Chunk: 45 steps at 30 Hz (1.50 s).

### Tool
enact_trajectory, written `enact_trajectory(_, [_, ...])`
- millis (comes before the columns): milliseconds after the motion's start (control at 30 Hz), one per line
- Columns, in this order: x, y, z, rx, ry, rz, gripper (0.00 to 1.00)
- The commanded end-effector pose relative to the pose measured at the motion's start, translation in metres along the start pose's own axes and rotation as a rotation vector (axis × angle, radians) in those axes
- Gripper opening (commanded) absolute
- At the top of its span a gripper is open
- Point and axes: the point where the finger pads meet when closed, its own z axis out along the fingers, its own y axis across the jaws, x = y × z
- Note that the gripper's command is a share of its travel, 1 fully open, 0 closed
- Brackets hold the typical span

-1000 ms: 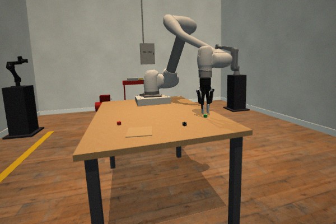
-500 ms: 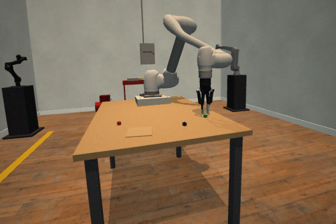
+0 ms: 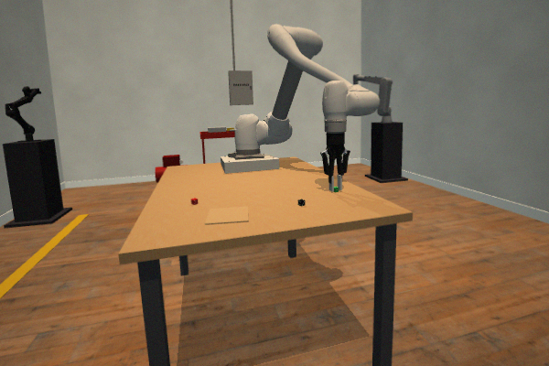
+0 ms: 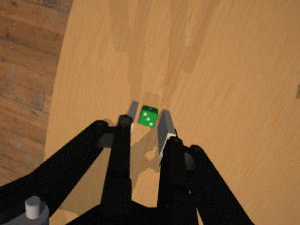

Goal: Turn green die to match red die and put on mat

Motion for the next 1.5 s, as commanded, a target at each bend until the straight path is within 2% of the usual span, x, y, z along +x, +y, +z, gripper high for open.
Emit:
enact_trajectory(0, [0.0000,-0.0001,0.0010,0.000,0.000,0.000,0.29])
enact_trajectory(1400, [0.0000,-0.0001,0.0041,0.000,0.000,0.000,0.29])
enact_trajectory(1433, [0.0000,-0.0001,0.0041,0.000,0.000,0.000,0.18])
enact_trajectory(1467, [0.0000,-0.0001,0.0041,0.000,0.000,0.000,0.18])
